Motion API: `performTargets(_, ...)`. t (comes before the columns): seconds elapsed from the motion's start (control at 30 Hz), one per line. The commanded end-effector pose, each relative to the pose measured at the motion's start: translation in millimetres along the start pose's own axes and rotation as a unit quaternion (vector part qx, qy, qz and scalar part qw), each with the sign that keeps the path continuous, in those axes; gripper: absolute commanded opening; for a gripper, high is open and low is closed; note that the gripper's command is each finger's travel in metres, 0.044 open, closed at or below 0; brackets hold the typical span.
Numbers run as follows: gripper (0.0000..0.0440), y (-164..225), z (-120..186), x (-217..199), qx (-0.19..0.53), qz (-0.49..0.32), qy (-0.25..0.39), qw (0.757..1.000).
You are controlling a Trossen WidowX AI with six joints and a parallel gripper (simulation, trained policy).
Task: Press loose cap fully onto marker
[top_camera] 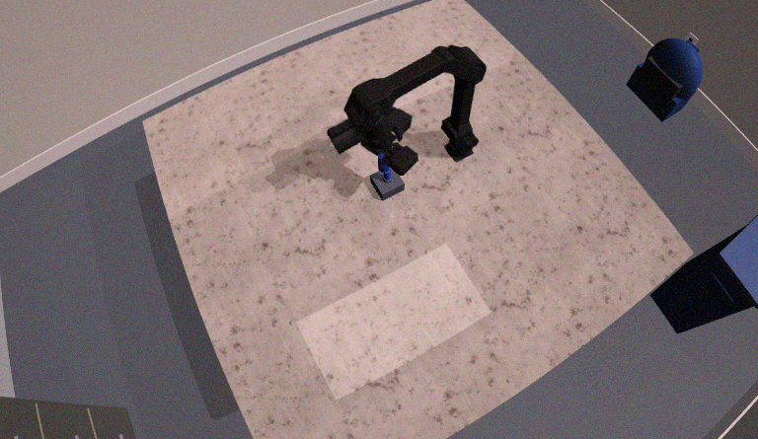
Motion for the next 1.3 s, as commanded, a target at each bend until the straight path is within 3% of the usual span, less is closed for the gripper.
performTargets(0.0, 0.0, -3.5, -2.4, -0.2, 0.001, -0.001, 0.002, 1.0)
performTargets(1.27, 0.0005, 0.2, -78.4, 3.6, -0.018, 0.034, 0.01, 0.999)
Point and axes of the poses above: the point midway between the two fingers, 35 mm back from their tips, its own z axis back along the fingers, its own x axis across the jaws, y = z × x, the point moved 6 cm from there along z, back along the fingers, and after that the axes turned 12 degrees about -z, right-handed, at the moved point
